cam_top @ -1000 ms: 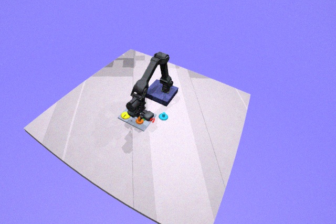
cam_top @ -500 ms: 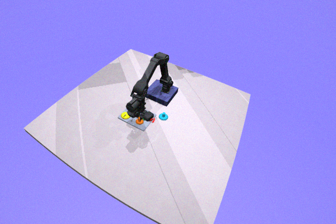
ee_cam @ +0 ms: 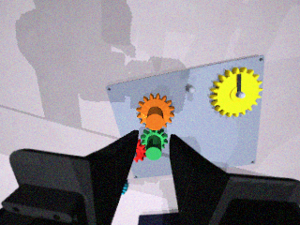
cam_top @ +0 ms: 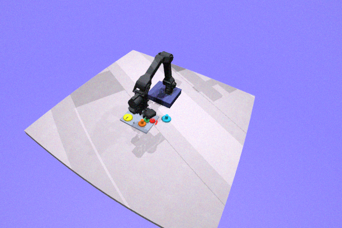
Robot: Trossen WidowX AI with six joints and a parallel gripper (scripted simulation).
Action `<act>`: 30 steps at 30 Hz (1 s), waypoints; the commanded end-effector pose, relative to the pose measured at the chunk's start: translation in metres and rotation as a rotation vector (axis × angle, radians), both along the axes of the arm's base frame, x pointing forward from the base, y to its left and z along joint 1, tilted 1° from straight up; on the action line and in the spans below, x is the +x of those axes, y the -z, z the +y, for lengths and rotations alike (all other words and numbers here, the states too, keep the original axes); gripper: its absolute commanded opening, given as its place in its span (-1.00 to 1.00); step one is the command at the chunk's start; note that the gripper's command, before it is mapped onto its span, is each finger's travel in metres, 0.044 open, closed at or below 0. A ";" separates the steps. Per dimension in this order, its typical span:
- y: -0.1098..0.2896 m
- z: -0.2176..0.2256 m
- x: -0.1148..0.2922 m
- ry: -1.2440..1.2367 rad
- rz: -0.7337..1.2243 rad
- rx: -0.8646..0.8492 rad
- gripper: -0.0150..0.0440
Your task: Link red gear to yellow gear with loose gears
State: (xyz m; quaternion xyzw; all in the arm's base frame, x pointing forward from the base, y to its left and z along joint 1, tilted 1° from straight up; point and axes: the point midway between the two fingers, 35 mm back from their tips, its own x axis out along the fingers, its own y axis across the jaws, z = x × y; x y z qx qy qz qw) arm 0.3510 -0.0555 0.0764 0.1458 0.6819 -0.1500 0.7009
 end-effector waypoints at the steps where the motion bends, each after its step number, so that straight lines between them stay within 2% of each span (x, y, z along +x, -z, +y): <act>1: 0.000 0.003 -0.001 -0.002 0.000 0.000 0.07; 8: 0.000 0.096 -0.068 -0.077 0.006 0.005 0.69; 12: 0.007 0.128 -0.112 -0.116 0.010 0.007 1.00; 30: 0.038 0.129 -0.116 -0.118 0.011 0.007 1.00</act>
